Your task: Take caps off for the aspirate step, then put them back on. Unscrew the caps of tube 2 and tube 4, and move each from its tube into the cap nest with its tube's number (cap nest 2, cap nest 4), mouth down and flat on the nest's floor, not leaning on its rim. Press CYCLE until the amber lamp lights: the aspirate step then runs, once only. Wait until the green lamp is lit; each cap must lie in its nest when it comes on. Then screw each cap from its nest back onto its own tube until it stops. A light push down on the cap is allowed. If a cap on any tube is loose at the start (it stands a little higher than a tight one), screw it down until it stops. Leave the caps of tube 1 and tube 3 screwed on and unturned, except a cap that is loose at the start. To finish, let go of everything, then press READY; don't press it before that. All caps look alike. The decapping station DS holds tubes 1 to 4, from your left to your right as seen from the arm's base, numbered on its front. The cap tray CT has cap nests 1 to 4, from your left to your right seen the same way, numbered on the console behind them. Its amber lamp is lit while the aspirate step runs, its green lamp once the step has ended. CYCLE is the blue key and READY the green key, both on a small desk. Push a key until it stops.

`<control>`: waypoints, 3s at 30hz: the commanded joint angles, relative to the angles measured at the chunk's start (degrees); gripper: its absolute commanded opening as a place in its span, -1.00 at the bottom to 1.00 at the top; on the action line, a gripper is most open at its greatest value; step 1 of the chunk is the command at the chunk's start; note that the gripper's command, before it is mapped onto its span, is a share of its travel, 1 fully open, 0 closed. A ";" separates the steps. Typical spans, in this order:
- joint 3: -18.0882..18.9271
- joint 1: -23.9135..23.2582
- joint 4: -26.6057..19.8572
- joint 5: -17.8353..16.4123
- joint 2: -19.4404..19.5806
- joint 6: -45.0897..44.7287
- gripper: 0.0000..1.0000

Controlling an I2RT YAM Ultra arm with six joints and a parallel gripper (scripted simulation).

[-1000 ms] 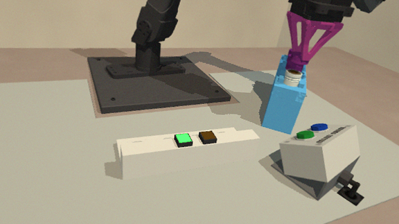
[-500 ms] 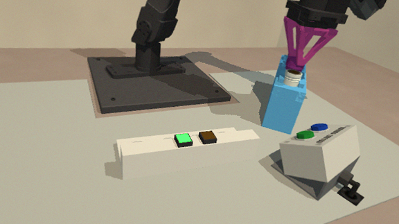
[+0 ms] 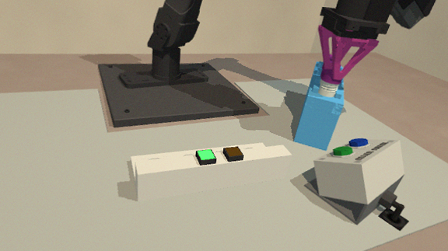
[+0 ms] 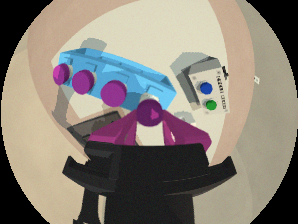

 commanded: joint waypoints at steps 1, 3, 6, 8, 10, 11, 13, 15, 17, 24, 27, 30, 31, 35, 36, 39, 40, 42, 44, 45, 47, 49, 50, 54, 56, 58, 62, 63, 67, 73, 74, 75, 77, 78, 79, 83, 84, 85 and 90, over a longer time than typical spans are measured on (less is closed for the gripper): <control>0.18 0.04 0.06 -0.01 -0.46 0.19 -1.00; 0.18 0.06 0.06 -0.01 -0.46 0.22 -1.00; 0.18 0.09 0.06 -0.01 -0.45 0.24 -1.00; 0.19 0.09 0.06 -0.01 -0.45 0.25 -1.00; 0.19 0.10 0.06 -0.01 -0.45 0.25 -1.00; 0.19 0.11 0.06 -0.01 -0.45 0.26 -1.00; 0.19 0.12 0.06 -0.01 -0.45 0.27 -1.00; 0.09 0.12 0.16 -0.01 -0.44 0.28 -1.00; -0.18 0.14 0.41 -0.01 -0.47 0.29 -1.00; -0.83 0.15 1.04 -0.01 -0.49 0.31 -1.00; -0.95 0.16 1.15 -0.01 -0.49 0.31 -1.00; -1.35 0.17 1.52 -0.01 -0.53 0.33 -1.00; -1.48 0.18 1.64 -0.01 -0.54 0.33 -1.00; -1.94 0.18 2.10 -0.01 -0.54 0.34 -1.00; -2.04 0.19 2.21 -0.01 -0.54 0.34 -1.00; -2.16 0.19 2.35 -0.01 -0.52 0.34 -1.00; -2.17 0.19 2.35 -0.01 -0.52 0.34 -1.00; -2.17 0.19 2.36 -0.01 -0.51 0.34 -1.00; -2.17 0.19 2.36 -0.01 -0.51 0.34 -1.00; -2.17 0.19 2.36 -0.01 -0.51 0.34 -1.00; -2.17 0.19 2.36 -0.01 -0.51 0.34 -0.02; -2.17 0.19 2.36 -0.01 -0.51 0.34 -0.02; -2.17 0.19 2.36 -0.01 -0.51 0.34 -0.02; -2.17 0.19 2.36 -0.01 -0.51 0.34 -0.02; -2.17 0.19 2.36 -0.01 -0.51 0.34 -0.02; -2.17 0.19 2.36 -0.01 -0.51 0.34 -0.02; -2.17 0.19 2.36 -0.01 -0.51 0.34 -0.02; -2.17 0.19 2.36 -0.01 -0.51 0.34 -0.02; -2.17 0.19 2.36 -0.01 -0.51 0.34 -0.02; -2.85 0.20 3.04 -0.01 -0.52 14.10 -0.02; -2.97 0.20 3.15 -0.01 -0.52 15.36 -0.02; -3.08 0.21 3.27 -0.01 -0.52 15.36 -0.02; -3.08 0.21 3.27 -0.01 -0.52 15.36 -0.02; -3.19 0.21 3.38 -0.01 -0.52 15.36 -0.02; -3.30 0.21 3.50 -0.01 -0.51 15.37 -0.02; -3.75 0.22 3.95 -0.01 -0.51 15.38 -0.02; -3.82 0.22 4.02 -0.01 -0.51 15.38 -0.02; -3.82 0.22 4.02 -0.01 -0.51 15.38 -0.02; -3.82 0.22 4.02 -0.01 -0.50 15.37 -1.00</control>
